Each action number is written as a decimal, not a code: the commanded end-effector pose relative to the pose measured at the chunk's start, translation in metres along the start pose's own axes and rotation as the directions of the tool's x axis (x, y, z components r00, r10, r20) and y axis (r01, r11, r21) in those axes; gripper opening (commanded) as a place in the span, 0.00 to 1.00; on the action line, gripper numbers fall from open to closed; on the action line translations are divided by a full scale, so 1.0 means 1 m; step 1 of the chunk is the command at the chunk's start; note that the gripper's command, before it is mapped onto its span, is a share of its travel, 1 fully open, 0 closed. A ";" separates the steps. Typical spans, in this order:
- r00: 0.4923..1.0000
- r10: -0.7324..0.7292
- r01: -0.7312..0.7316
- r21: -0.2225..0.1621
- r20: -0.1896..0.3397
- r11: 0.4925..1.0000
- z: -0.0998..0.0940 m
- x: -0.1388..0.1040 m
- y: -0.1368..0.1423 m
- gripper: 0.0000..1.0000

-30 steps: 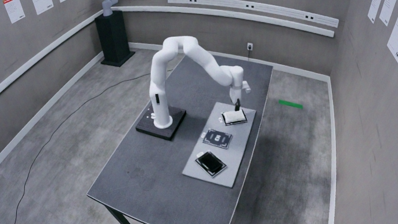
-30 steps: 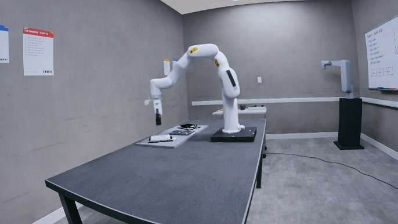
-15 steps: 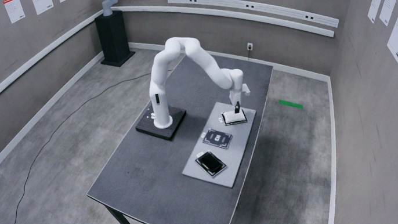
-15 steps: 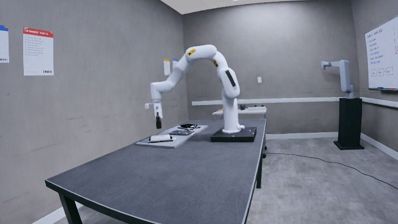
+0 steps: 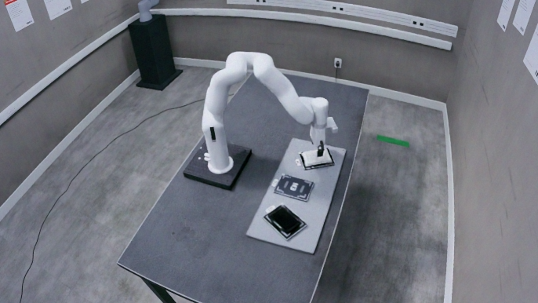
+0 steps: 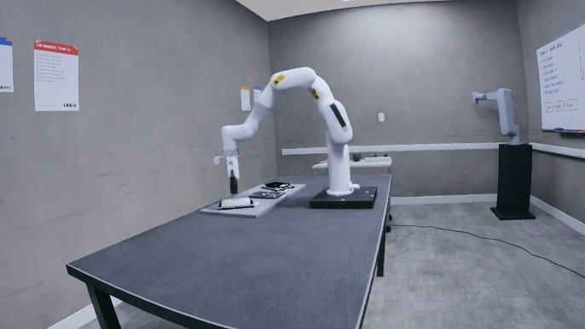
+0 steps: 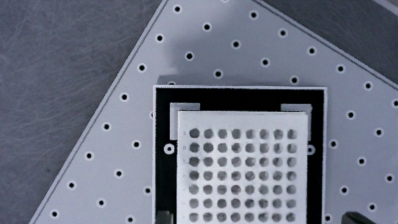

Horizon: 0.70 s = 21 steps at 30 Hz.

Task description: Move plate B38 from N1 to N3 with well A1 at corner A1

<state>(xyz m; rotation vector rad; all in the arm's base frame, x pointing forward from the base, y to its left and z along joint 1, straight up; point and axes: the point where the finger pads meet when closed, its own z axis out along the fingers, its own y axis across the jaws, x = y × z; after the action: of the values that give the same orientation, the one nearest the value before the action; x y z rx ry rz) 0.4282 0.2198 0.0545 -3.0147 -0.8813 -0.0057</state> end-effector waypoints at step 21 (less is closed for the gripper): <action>1.000 0.000 0.000 0.001 -0.004 1.000 0.025 0.001 0.000 1.00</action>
<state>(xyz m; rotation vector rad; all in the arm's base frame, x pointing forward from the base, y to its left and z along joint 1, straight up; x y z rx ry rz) 0.4284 0.2200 0.0290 -3.0147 -0.8813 -0.0060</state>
